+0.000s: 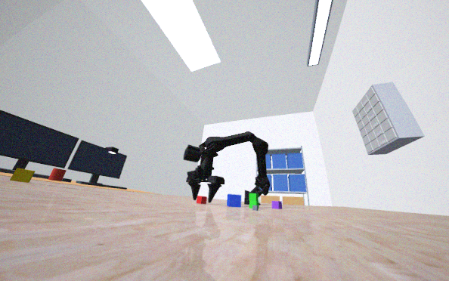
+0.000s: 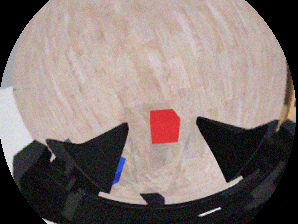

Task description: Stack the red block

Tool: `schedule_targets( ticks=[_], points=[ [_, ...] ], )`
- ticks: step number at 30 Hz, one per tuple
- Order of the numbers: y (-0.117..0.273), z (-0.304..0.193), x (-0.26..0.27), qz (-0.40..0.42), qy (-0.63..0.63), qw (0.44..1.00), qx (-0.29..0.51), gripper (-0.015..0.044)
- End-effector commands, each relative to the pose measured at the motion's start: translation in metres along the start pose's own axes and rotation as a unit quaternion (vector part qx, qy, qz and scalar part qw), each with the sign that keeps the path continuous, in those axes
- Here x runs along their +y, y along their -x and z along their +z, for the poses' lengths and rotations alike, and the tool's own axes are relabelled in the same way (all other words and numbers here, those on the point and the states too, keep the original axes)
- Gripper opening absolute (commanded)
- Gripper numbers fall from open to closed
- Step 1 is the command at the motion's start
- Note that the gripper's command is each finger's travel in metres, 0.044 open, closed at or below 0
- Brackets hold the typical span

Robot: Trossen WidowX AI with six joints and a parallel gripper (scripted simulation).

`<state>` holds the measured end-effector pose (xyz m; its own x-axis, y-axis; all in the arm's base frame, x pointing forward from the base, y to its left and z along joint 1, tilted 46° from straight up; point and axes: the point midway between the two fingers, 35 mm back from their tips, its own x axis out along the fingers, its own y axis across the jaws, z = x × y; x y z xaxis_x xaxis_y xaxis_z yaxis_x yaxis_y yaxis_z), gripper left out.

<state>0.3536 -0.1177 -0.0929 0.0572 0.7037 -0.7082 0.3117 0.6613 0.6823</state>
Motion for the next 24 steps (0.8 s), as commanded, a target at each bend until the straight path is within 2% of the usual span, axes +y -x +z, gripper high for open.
schedule_targets(
  ticks=[1, 14, 22, 24],
  points=[
    [0.0000, 0.0004, 0.0003, 0.002, -0.002, 1.000, -0.001, 0.0440],
    [0.0000, 0.0004, 0.0003, 0.002, -0.002, 1.000, -0.001, 0.0099],
    [0.0000, 0.0004, 0.0003, 0.002, -0.002, 1.000, -0.001, 0.0045],
    [0.0030, 0.0005, 0.0002, 0.002, -0.002, 1.000, -0.001, 0.0000]
  ],
)
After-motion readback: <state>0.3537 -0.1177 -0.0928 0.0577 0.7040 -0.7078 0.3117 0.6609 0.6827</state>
